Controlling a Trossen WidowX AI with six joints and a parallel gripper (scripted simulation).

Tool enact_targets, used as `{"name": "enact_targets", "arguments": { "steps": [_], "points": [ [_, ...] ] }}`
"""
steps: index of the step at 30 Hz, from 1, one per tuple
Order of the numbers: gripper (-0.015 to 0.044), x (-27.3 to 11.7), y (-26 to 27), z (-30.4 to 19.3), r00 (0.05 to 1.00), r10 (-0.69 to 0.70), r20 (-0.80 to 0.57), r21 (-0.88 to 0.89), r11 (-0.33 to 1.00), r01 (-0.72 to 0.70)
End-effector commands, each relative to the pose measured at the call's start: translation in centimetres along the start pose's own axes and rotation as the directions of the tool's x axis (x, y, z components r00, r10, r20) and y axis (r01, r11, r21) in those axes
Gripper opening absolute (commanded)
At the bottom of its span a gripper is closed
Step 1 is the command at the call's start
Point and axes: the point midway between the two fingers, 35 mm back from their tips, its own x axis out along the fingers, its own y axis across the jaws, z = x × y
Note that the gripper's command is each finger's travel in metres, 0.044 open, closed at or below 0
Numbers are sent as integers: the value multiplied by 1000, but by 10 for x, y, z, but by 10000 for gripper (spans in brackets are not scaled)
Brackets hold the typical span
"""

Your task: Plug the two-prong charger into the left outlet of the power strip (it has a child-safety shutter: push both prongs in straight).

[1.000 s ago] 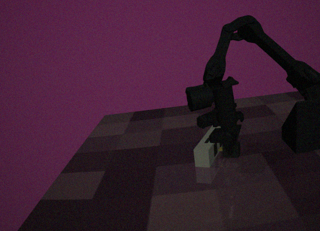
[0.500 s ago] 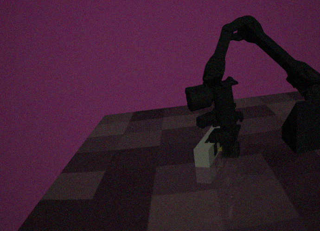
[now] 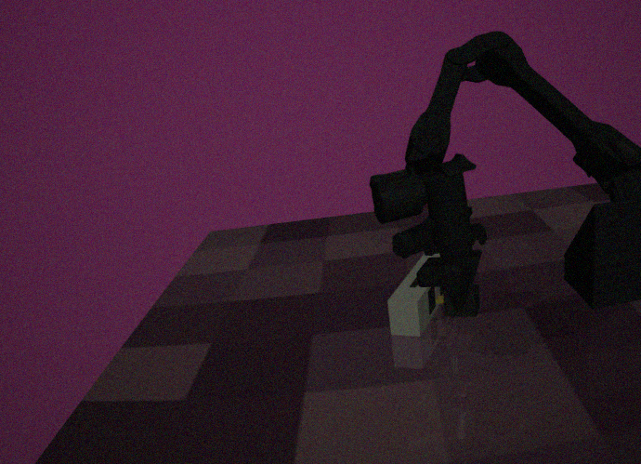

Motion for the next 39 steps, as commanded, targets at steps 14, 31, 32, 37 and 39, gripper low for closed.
{"name": "enact_targets", "arguments": {
  "steps": [14,31,32,37,39],
  "points": [
    [0,-1,0,3,1000,-3,3,-5,1000,3],
    [0,-1,0,5,1000,-3,3,-5,1000,3],
    [0,-1,0,5,1000,-3,3,-5,1000,3],
    [0,-1,0,5,1000,-3,3,-5,1000,3],
    [0,-1,0,5,1000,-3,3,-5,1000,3]
  ]
}}
